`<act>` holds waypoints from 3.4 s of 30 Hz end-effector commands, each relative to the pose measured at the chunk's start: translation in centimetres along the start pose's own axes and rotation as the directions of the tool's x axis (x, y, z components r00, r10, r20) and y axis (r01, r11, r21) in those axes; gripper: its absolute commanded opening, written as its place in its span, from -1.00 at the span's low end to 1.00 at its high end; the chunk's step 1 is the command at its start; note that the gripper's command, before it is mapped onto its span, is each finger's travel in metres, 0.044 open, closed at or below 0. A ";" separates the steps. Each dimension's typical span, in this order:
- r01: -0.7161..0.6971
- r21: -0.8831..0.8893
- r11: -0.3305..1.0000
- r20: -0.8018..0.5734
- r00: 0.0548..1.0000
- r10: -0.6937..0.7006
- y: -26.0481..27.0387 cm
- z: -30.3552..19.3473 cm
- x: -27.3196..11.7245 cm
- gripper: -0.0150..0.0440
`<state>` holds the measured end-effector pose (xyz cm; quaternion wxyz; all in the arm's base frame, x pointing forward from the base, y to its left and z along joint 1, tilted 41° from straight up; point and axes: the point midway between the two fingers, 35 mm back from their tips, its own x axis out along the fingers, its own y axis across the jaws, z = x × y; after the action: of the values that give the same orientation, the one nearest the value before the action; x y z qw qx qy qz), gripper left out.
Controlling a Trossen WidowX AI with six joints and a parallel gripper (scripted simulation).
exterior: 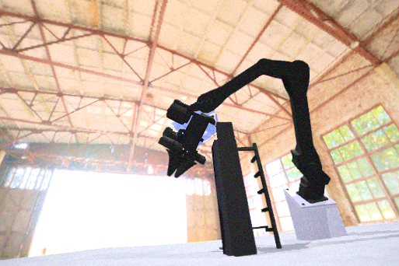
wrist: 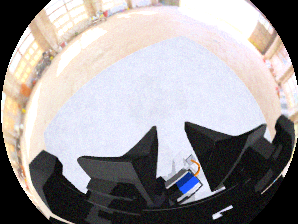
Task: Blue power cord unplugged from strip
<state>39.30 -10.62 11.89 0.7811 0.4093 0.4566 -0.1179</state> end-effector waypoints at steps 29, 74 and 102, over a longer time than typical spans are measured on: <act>0.476 0.692 0.543 -0.601 0.796 0.069 -7.5 -13.5 1.7 0.05; 0.472 0.689 0.550 -0.600 0.797 0.067 -5.7 -14.8 1.7 -0.49; 0.474 0.691 0.545 -0.599 0.799 0.064 -9.5 -12.7 3.1 -0.49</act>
<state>27.88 -4.77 2.08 0.2950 0.6827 0.6126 -0.2675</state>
